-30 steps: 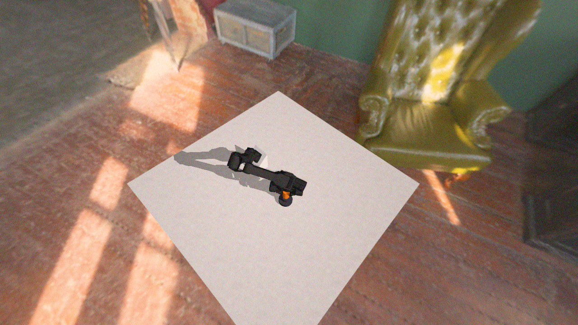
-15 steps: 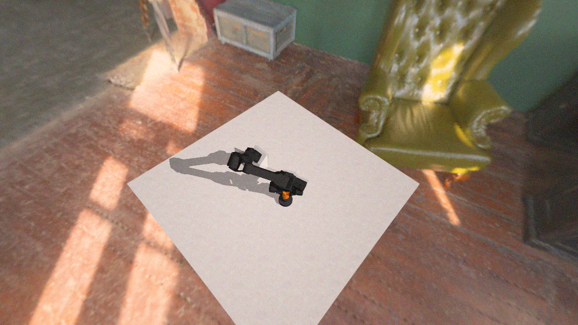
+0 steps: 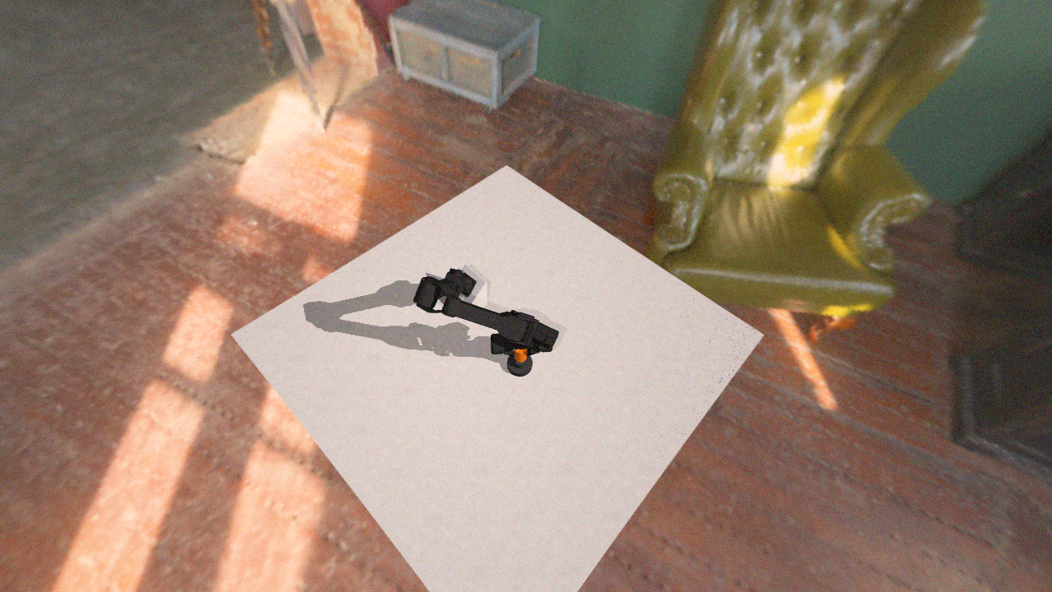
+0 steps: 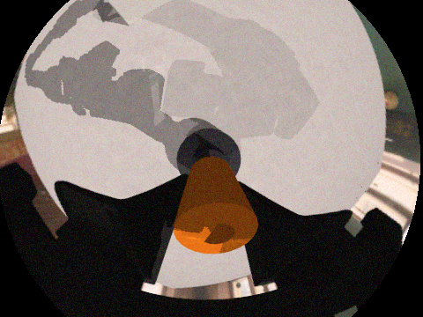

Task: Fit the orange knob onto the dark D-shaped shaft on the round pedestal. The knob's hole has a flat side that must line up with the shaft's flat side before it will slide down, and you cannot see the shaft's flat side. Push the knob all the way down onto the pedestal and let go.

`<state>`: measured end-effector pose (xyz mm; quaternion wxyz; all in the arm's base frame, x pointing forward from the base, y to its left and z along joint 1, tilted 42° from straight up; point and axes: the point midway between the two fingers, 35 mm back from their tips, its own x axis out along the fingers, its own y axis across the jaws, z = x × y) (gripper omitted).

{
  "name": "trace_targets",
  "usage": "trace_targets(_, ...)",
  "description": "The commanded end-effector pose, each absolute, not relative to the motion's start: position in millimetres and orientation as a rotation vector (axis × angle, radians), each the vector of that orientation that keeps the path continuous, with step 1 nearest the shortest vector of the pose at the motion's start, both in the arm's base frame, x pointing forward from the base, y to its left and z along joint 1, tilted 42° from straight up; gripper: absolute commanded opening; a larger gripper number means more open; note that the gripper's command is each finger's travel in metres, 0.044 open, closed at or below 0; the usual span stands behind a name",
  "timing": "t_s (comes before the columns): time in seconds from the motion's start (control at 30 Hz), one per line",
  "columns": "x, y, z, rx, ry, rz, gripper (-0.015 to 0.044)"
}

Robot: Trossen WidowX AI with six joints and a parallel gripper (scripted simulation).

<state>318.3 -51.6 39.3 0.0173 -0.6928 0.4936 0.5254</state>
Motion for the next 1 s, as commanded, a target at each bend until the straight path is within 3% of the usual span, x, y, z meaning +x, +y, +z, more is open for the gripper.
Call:
trace_targets(0.0,318.6,-52.9,38.9,-2.159,1.534,1.636,0.0)
trace_targets(0.47,318.8,-51.6,43.3,-2.159,1.534,1.636,0.0)
trace_targets(0.7,319.6,-50.5,42.6,-2.251,1.426,1.862,0.0)
trace_targets(0.97,318.5,-51.3,39.0,-2.256,1.42,1.874,0.0)
